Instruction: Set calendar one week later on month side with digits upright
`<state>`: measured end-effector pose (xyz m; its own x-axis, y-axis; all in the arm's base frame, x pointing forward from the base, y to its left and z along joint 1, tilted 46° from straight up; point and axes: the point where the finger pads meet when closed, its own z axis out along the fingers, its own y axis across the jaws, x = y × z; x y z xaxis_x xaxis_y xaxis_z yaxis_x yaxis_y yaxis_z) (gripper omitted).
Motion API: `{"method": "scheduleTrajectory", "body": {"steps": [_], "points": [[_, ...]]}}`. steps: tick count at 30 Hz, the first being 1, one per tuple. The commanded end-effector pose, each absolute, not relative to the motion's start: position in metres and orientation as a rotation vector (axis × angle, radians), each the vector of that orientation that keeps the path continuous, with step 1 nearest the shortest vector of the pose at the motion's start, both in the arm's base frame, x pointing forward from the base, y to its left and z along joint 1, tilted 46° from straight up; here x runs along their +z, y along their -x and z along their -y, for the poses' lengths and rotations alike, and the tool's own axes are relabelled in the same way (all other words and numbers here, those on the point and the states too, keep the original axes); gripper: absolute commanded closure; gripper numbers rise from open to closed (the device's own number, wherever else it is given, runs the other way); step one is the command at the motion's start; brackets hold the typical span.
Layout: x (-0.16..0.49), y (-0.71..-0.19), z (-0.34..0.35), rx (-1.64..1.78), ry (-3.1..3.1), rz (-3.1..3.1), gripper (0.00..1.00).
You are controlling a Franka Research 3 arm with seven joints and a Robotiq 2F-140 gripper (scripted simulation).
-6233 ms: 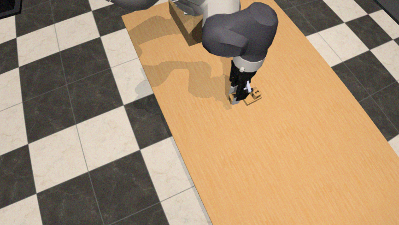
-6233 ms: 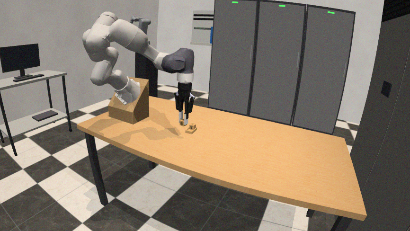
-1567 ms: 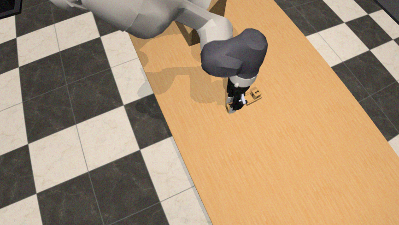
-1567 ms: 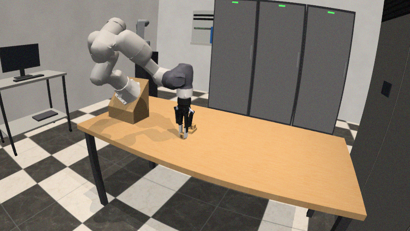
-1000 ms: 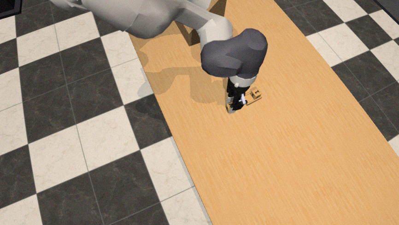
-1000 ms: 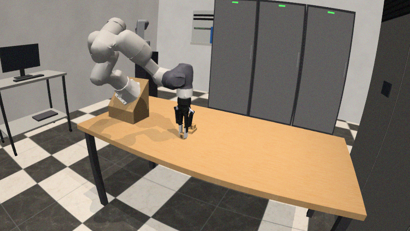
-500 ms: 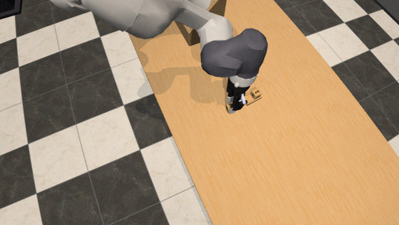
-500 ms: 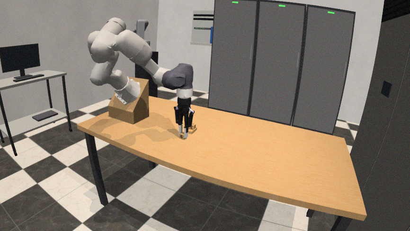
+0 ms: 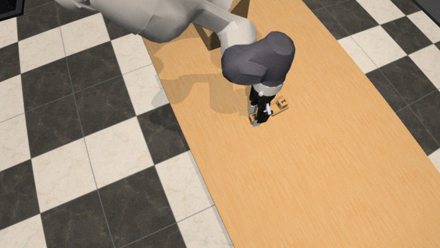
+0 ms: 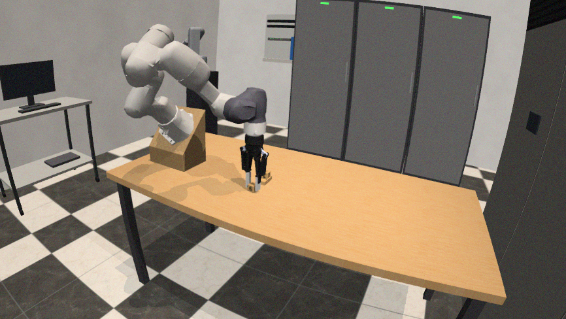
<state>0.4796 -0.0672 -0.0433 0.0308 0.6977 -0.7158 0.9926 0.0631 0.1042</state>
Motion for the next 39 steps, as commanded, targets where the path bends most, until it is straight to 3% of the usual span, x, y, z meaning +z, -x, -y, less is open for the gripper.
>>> {"method": "scheduleTrajectory", "body": {"steps": [1,36,37,39], "points": [[-0.044,-0.48,0.068,-0.608,-1.696,-1.725,0.71],[0.018,-0.47,0.004,-0.608,-1.696,-1.725,0.71],[0.018,-0.47,0.004,-0.608,-1.696,-1.725,0.0],[0.018,-0.47,0.004,-0.608,-1.696,-1.725,0.0]]}}
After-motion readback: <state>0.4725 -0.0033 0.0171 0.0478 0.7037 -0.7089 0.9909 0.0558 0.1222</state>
